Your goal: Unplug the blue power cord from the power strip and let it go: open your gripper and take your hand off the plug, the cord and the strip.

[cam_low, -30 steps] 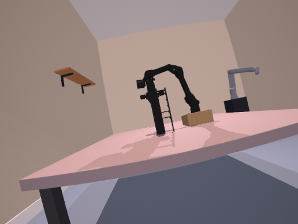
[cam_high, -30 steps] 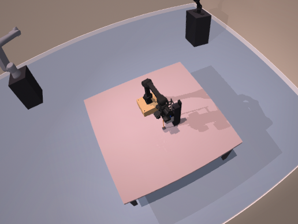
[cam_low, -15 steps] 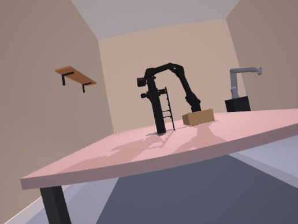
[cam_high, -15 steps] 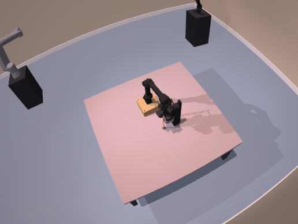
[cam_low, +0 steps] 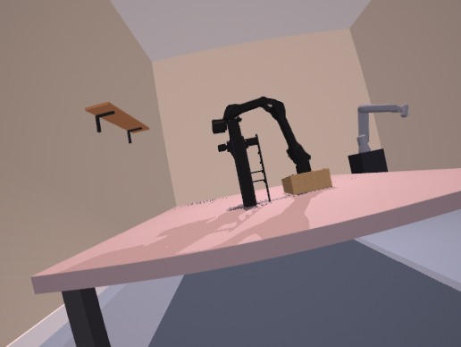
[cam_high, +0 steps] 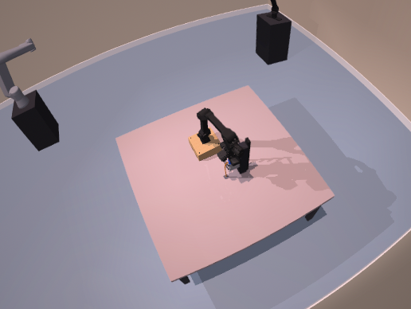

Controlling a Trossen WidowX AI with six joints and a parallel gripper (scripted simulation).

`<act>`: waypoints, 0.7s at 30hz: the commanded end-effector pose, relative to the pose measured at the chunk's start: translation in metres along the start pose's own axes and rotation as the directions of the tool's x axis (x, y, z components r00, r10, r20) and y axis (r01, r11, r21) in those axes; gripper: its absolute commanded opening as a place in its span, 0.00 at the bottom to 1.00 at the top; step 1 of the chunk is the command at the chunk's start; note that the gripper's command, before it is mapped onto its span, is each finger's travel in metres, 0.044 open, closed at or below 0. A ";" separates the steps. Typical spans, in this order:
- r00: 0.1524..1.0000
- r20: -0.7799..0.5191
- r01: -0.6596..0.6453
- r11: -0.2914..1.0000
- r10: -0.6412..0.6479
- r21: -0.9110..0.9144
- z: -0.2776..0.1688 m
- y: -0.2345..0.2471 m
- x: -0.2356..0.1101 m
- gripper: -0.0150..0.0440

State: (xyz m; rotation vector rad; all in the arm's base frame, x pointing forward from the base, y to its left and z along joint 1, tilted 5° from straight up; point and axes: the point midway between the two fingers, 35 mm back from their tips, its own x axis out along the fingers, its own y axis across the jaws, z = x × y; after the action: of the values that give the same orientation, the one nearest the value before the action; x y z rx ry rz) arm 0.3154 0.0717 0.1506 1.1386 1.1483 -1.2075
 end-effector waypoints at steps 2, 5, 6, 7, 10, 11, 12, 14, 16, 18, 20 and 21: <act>1.000 -0.004 0.004 1.000 -0.004 0.003 -0.001 0.000 0.007 0.53; 1.000 -0.004 0.004 1.000 -0.004 0.003 -0.001 -0.001 0.011 0.53; 1.000 -0.004 0.004 1.000 -0.004 0.003 -0.001 -0.001 0.011 0.53; 1.000 -0.004 0.004 1.000 -0.004 0.003 -0.001 -0.001 0.011 0.53; 1.000 0.000 0.000 1.000 0.000 0.001 0.000 0.000 0.009 0.44; 1.000 0.000 0.000 1.000 0.000 0.001 0.000 0.000 0.009 0.39; 1.000 0.000 0.000 1.000 0.000 0.001 0.000 0.000 0.009 0.35; 1.000 0.000 0.000 1.000 0.000 0.001 0.000 0.000 0.009 0.32; 1.000 0.000 0.000 1.000 0.000 0.001 0.000 0.000 0.009 0.30; 1.000 0.000 0.000 1.000 0.000 0.001 0.000 0.000 0.009 0.28; 1.000 0.000 0.000 1.000 0.000 0.001 0.000 0.000 0.009 0.26; 1.000 0.000 0.000 1.000 0.000 0.001 0.000 0.000 0.009 0.25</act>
State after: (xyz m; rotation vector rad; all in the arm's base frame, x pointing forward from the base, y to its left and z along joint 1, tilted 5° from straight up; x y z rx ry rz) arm 0.3154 0.0714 0.1417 1.1393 1.1484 -1.2101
